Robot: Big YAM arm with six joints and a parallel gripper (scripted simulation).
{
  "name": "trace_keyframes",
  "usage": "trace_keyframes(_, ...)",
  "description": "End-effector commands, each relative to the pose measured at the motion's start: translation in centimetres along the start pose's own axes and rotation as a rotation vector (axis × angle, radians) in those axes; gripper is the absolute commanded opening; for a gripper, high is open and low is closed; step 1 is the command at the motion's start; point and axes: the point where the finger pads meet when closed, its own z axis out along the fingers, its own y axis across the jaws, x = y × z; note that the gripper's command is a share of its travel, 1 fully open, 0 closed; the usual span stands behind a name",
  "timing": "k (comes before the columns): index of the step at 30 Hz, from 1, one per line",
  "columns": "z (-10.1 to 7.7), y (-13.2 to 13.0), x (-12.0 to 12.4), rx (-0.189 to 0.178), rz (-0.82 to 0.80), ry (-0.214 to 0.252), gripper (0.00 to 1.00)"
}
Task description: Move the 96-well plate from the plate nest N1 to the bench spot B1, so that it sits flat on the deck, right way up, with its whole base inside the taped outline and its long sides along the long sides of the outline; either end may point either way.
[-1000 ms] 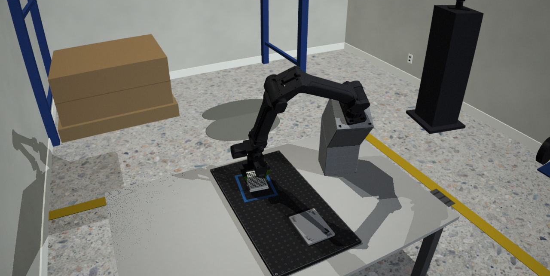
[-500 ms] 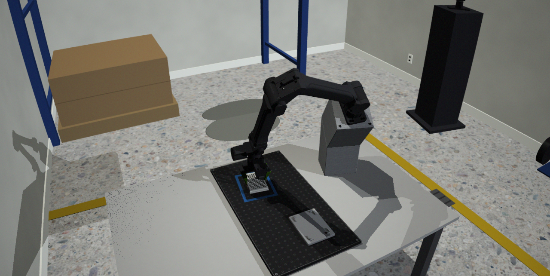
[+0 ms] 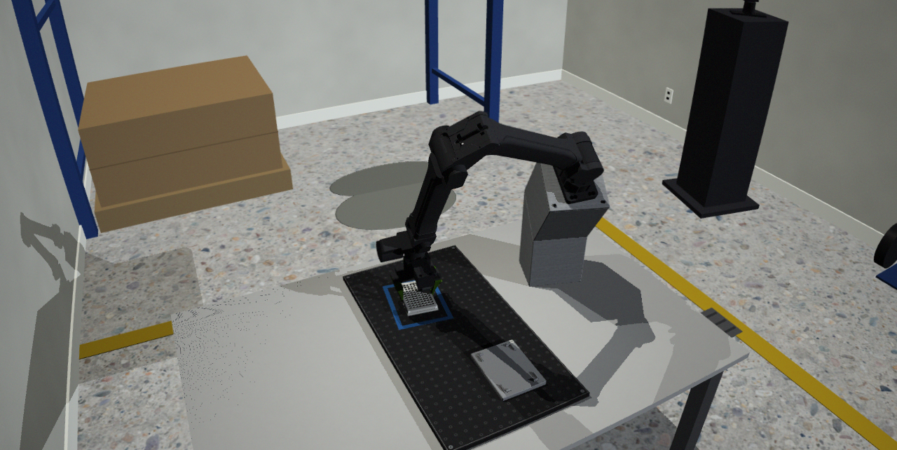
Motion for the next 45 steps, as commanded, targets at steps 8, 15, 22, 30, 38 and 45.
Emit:
trace_keyframes(8,-0.4,-0.7,-0.1,0.012,0.003,-0.001,0.0)
trace_keyframes(15,-0.4,-0.7,-0.1,0.012,0.003,-0.001,0.0)
trace_keyframes(22,-0.4,-0.7,-0.1,0.012,0.003,-0.001,0.0)
trace_keyframes(30,-0.4,-0.7,0.0,0.012,0.003,-0.001,0.0)
trace_keyframes(38,0.7,0.0,-0.3,-0.008,0.006,0.0,0.0)
trace_keyframes(45,0.8,0.0,-0.3,-0.002,0.002,0.0,0.0)
